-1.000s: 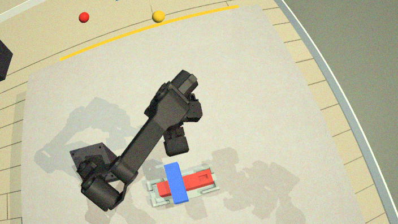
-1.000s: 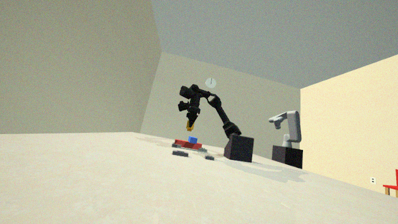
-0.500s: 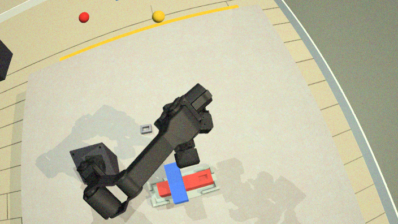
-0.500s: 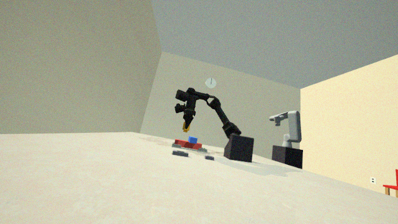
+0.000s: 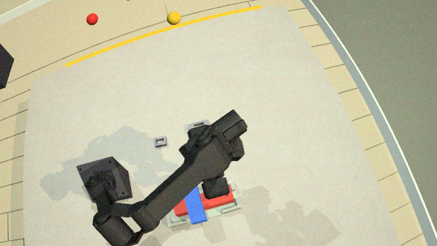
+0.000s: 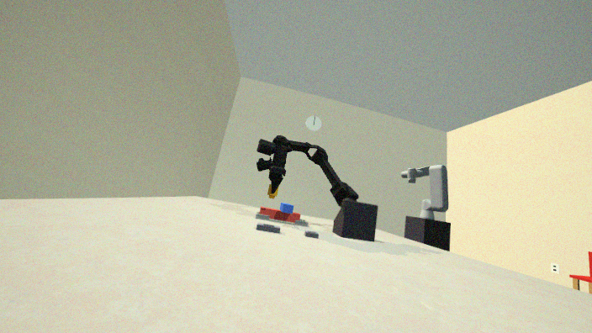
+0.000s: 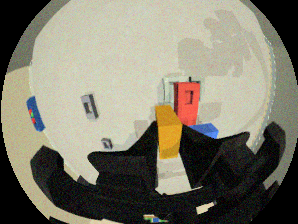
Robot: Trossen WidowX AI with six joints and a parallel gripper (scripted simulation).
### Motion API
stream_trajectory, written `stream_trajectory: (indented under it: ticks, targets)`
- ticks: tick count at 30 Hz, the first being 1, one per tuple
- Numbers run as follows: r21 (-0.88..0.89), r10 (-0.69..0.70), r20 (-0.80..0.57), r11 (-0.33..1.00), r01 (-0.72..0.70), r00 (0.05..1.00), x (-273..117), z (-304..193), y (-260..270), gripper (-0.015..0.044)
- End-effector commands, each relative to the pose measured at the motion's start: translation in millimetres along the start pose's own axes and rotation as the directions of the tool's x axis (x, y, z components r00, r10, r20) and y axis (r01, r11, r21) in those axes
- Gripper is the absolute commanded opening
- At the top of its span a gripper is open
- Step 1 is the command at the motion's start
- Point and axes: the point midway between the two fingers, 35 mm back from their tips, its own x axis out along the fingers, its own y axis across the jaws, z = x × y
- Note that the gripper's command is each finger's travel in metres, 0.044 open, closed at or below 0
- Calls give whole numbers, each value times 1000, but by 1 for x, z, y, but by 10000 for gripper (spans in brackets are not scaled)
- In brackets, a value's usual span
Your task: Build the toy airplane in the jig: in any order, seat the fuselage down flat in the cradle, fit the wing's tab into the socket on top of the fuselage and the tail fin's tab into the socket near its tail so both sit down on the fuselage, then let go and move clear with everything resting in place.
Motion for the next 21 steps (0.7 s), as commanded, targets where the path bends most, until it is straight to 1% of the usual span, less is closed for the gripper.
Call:
stream_trajectory:
  ticks: [1, 14, 18, 20, 21]
  targets:
    - [3, -9, 7, 1000, 9, 1000, 1, 5, -15, 0]
    - [-6, -38, -2, 999, 38, 999, 10, 9, -53, 0]
    - [-7, -42, -3, 999, 42, 999, 11, 9, -58, 0]
    - [-7, -42, -3, 999, 42, 999, 11, 9, -58, 53]
    - [-7, -42, -3, 999, 42, 999, 11, 9, -58, 67]
